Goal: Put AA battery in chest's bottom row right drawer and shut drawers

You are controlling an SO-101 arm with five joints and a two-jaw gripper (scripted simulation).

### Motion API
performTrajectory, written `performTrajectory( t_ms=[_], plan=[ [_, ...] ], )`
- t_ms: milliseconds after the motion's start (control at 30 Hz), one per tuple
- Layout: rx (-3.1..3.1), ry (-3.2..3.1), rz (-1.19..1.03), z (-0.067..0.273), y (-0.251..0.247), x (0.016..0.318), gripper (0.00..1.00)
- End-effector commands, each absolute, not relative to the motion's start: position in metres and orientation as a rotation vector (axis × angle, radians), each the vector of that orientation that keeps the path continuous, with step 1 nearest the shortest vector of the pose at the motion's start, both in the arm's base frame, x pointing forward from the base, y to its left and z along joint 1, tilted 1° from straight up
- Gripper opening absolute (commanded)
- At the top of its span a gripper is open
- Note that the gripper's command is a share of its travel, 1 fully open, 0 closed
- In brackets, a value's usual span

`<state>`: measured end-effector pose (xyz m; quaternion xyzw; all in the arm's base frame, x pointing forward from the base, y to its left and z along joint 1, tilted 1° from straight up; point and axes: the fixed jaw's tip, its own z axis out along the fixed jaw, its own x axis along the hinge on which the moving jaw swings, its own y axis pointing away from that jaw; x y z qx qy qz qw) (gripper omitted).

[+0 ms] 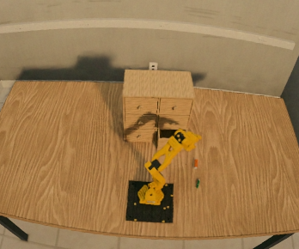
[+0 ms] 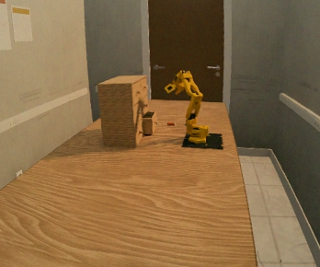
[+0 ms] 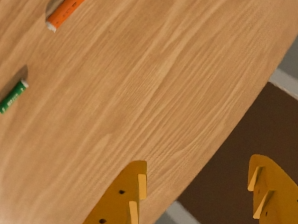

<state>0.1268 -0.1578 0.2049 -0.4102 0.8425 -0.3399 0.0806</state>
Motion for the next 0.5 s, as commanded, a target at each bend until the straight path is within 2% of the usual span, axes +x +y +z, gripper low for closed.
performTrajectory(
  t_ms=[0, 467],
  plan=[
    [-1.308, 2.505, -1.022, 0.205, -0.162, 0.128, 0.21],
    [-1.932, 2.318, -0.905, 0.183, -0.178, 0.137, 0.21]
  ],
)
